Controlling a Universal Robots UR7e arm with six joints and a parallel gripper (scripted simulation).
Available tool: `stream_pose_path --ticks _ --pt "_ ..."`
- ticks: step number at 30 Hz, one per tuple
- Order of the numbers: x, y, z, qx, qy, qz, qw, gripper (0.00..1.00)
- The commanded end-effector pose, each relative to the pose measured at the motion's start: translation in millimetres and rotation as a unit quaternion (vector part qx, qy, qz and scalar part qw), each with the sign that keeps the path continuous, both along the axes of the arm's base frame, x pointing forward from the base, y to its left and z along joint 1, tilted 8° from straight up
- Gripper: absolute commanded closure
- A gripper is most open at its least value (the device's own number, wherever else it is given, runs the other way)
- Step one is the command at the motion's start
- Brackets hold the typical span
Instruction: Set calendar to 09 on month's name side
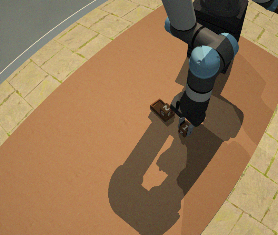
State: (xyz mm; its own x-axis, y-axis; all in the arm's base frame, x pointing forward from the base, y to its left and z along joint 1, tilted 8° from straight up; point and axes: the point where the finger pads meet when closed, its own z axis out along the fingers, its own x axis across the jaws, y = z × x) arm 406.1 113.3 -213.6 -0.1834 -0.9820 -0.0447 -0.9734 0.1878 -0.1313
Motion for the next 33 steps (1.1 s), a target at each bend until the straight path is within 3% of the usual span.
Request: stream_pose_path --ticks 1,33 --pt "0.3 0.0 0.4 0.0 -0.001 0.0 1.0 0.4" --pt "0.9 0.1 -3.6 0.0 -0.001 0.0 1.0 0.4"
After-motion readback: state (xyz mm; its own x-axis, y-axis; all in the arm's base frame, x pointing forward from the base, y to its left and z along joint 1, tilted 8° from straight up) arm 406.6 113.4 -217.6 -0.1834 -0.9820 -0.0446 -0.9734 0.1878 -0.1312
